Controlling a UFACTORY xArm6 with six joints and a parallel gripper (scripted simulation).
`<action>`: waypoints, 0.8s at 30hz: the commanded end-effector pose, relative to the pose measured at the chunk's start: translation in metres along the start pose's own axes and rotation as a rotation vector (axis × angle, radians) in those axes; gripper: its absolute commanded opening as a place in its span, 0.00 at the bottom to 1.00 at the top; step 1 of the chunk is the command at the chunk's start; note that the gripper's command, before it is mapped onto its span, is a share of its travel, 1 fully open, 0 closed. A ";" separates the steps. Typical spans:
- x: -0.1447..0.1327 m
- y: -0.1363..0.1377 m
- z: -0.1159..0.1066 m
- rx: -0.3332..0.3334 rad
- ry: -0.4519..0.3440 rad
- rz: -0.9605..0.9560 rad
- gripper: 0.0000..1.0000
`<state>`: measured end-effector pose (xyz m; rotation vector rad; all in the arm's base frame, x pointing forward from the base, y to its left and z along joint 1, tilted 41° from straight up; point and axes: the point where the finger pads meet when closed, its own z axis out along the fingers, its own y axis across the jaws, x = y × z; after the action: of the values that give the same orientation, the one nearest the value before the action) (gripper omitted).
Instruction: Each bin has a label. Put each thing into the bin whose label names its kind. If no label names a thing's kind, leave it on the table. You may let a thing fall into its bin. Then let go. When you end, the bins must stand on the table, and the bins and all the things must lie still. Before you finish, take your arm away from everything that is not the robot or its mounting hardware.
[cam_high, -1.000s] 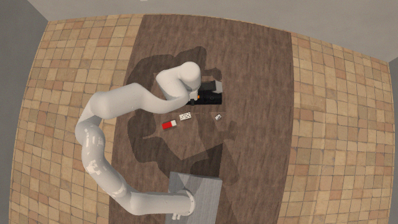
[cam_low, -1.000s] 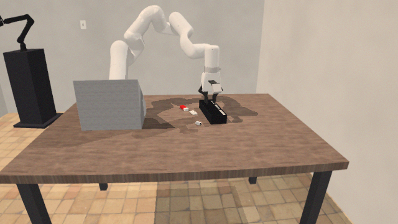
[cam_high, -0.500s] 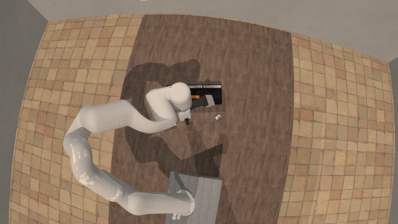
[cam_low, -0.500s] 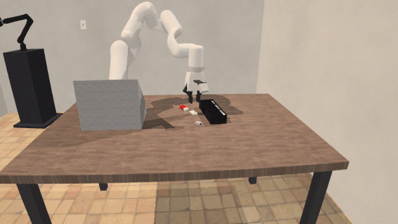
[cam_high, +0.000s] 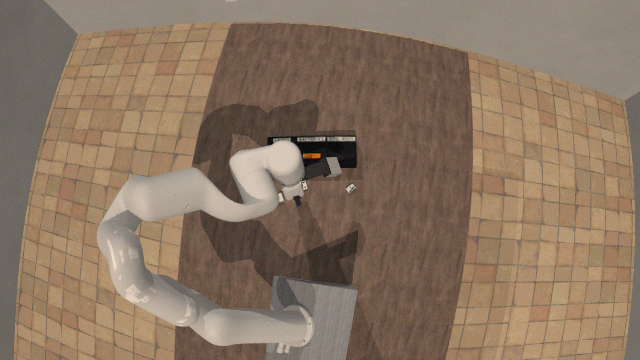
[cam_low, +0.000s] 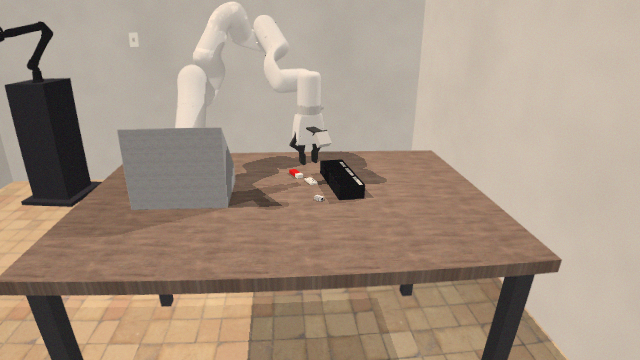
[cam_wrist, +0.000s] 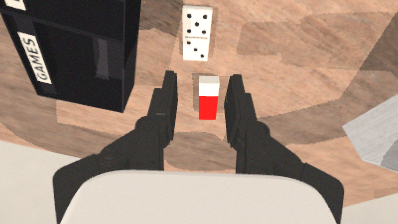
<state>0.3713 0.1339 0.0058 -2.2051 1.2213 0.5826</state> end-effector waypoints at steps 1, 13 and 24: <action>0.004 -0.005 -0.001 0.003 0.002 -0.001 0.41; 0.008 -0.008 -0.001 0.003 0.002 -0.001 0.41; 0.008 -0.008 -0.001 0.003 0.002 -0.001 0.41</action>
<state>0.3809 0.1323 0.0033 -2.2049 1.2212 0.5821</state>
